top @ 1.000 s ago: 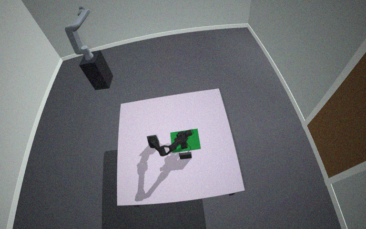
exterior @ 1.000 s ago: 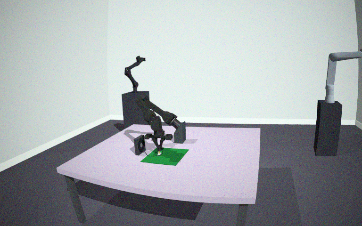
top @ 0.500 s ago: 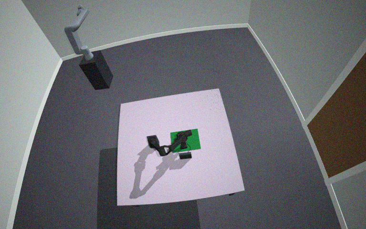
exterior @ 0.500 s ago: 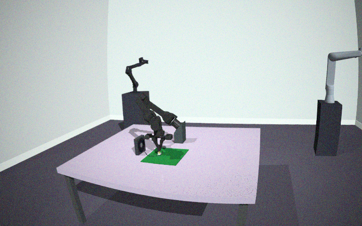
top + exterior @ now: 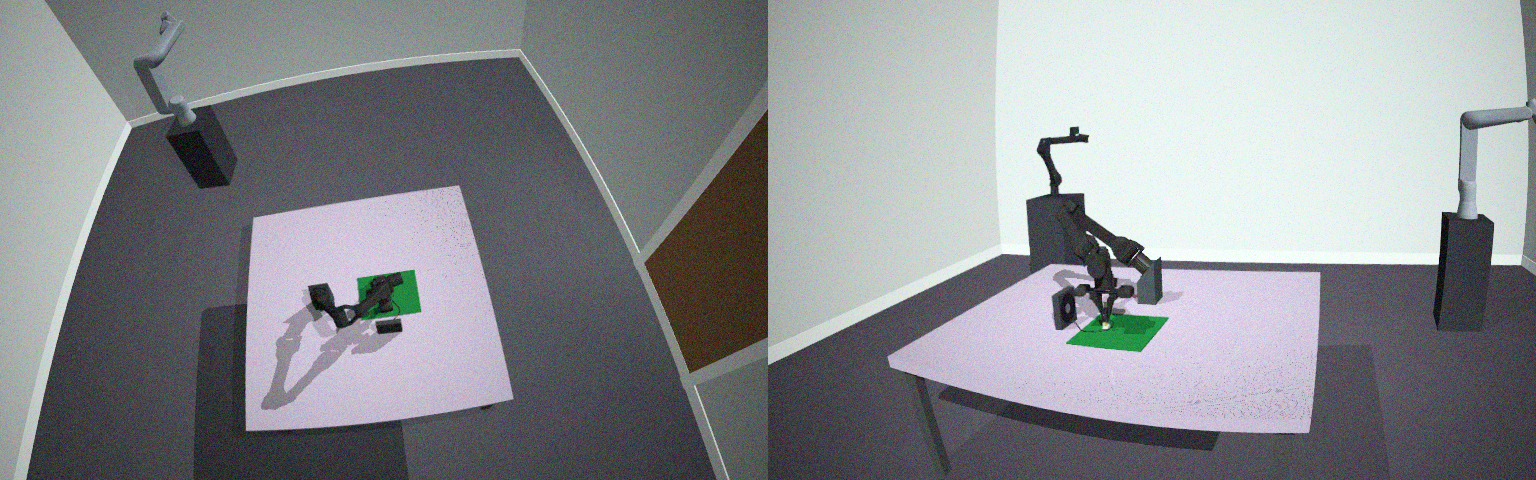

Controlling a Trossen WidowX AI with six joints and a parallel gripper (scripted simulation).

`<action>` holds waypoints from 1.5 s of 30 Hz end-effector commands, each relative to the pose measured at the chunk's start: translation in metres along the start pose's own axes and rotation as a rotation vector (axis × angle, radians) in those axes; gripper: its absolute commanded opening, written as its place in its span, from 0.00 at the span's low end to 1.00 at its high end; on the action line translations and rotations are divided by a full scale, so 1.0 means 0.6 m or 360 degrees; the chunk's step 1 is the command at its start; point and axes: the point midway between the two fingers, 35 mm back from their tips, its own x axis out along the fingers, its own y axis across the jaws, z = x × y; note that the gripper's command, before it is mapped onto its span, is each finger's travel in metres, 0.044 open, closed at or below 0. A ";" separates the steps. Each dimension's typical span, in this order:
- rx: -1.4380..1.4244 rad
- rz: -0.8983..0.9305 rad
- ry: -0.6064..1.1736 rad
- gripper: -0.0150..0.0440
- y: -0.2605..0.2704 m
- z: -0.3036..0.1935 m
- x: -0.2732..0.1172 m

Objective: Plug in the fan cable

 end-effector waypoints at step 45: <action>-0.0018 0.0006 0.0001 0.25 0.000 0.001 0.025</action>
